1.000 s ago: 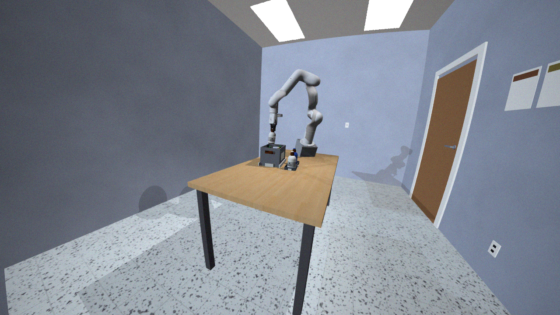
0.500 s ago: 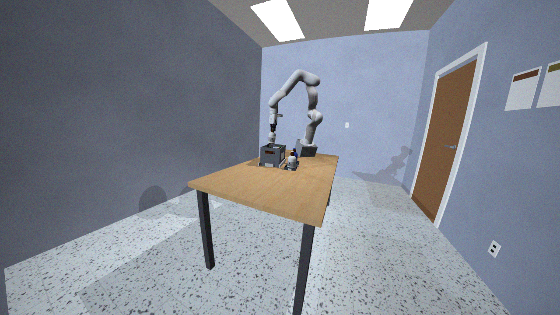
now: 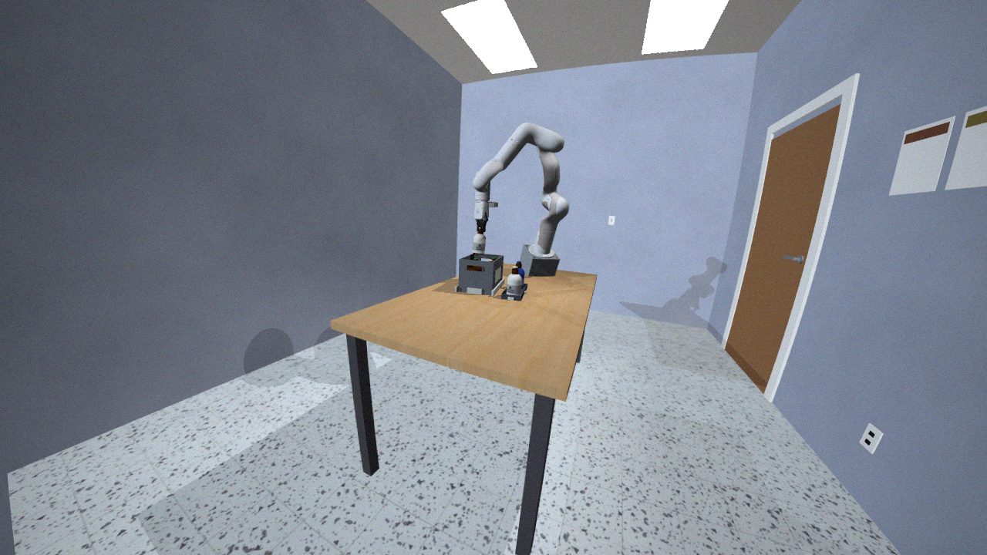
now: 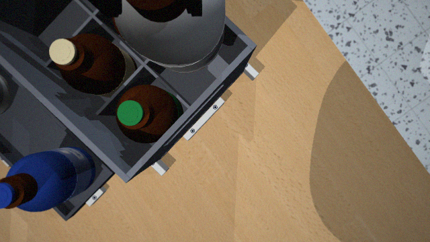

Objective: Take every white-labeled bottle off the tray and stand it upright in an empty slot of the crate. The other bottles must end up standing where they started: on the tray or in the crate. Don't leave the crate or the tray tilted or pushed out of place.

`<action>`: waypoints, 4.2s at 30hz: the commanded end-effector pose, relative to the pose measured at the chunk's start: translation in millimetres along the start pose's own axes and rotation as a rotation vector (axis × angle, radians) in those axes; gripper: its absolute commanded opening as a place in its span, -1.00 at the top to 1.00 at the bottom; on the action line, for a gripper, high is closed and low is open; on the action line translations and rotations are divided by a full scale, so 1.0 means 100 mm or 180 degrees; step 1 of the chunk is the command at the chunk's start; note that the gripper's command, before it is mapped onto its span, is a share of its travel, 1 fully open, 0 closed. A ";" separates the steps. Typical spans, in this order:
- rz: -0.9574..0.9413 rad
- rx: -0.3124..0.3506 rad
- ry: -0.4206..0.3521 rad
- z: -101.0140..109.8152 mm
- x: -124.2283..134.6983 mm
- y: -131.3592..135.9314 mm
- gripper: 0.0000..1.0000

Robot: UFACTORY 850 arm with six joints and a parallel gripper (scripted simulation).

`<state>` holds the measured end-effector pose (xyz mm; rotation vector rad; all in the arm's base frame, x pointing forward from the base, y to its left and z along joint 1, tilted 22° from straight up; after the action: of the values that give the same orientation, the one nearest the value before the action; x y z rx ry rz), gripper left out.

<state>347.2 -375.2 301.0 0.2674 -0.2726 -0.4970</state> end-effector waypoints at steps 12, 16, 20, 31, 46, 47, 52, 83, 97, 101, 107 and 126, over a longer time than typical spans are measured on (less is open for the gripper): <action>0.0002 -0.0003 -0.0008 -0.08 0.01 0.00 1.00; 0.0002 -0.0003 -0.0008 -0.12 0.01 0.00 1.00; 0.0002 -0.0003 -0.0008 -0.14 0.01 0.00 1.00; 0.0002 -0.0003 -0.0008 -0.25 0.01 0.00 1.00; 0.0002 -0.0003 -0.0008 -0.39 0.01 0.00 1.00; 0.0002 -0.0003 -0.0008 -0.41 0.01 0.00 1.00; 0.0002 -0.0003 -0.0008 -0.47 0.01 0.00 1.00; 0.0002 -0.0003 -0.0008 -0.80 0.01 -0.01 1.00; 0.0002 -0.0003 -0.0008 -0.94 0.01 -0.01 1.00; 0.0002 -0.0003 -0.0008 -0.98 0.01 -0.01 1.00; 0.0002 -0.0003 -0.0008 -1.03 0.01 -0.01 1.00; 0.0002 -0.0003 -0.0008 -1.19 0.01 -0.01 1.00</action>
<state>384.6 -354.2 192.0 0.2671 -0.2725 -0.4969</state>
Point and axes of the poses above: the point where the finger pads meet when closed, its own z axis back along the fingers, its own y axis across the jaws, x = y × z, the point moved 8 cm from there along z, back along the fingers, and after that the axes turned 15 degrees about z, right-handed, at the moved point
